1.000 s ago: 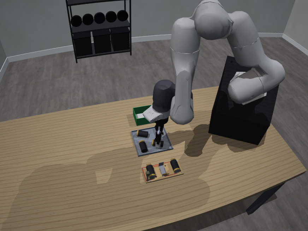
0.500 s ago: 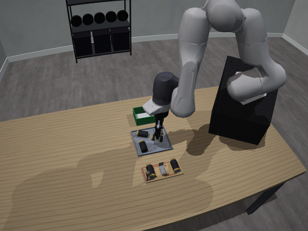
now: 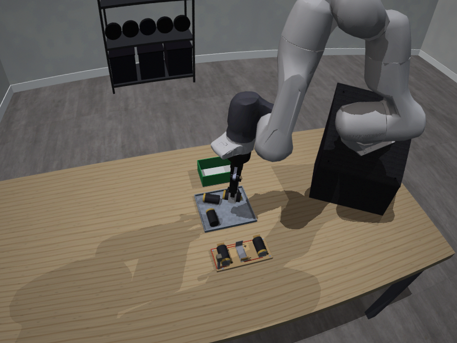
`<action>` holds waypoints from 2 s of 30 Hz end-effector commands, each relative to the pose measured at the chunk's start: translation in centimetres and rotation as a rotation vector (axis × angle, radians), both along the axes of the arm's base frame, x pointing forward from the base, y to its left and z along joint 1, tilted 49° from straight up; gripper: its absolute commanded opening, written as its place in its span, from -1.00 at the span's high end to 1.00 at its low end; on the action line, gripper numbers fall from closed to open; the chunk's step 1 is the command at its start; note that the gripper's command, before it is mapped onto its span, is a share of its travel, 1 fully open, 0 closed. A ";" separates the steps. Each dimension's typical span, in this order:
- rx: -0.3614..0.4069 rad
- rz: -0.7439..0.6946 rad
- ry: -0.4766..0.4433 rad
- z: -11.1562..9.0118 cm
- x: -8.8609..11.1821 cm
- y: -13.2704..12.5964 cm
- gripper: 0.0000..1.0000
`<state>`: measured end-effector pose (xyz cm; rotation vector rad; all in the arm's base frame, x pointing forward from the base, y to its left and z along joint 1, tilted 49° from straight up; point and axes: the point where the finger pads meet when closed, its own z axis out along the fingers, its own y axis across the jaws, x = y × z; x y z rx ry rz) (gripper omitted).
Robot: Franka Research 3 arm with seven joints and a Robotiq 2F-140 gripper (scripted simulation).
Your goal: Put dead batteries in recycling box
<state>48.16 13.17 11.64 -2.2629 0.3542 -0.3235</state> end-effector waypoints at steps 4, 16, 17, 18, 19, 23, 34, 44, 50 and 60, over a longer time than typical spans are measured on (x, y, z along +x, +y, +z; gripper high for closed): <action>-0.001 0.027 0.022 1.2 -1.7 -1.1 0.68; 0.057 -0.086 0.143 1.2 -1.7 -1.1 0.68; 0.078 -0.130 0.189 1.2 -1.7 -1.1 0.68; 0.103 -0.179 0.241 1.2 -1.7 -1.1 0.68; 0.130 -0.233 0.298 1.2 -1.7 -1.1 0.68; 0.246 -0.465 0.543 1.2 -1.7 -1.1 0.68; 0.361 -0.694 0.785 1.2 -1.7 -1.1 0.68; 0.361 -0.694 0.785 1.9 -1.9 -0.3 0.68; 0.361 -0.694 0.785 4.3 -2.4 2.1 0.68; 0.361 -0.694 0.785 11.9 -3.9 10.0 0.68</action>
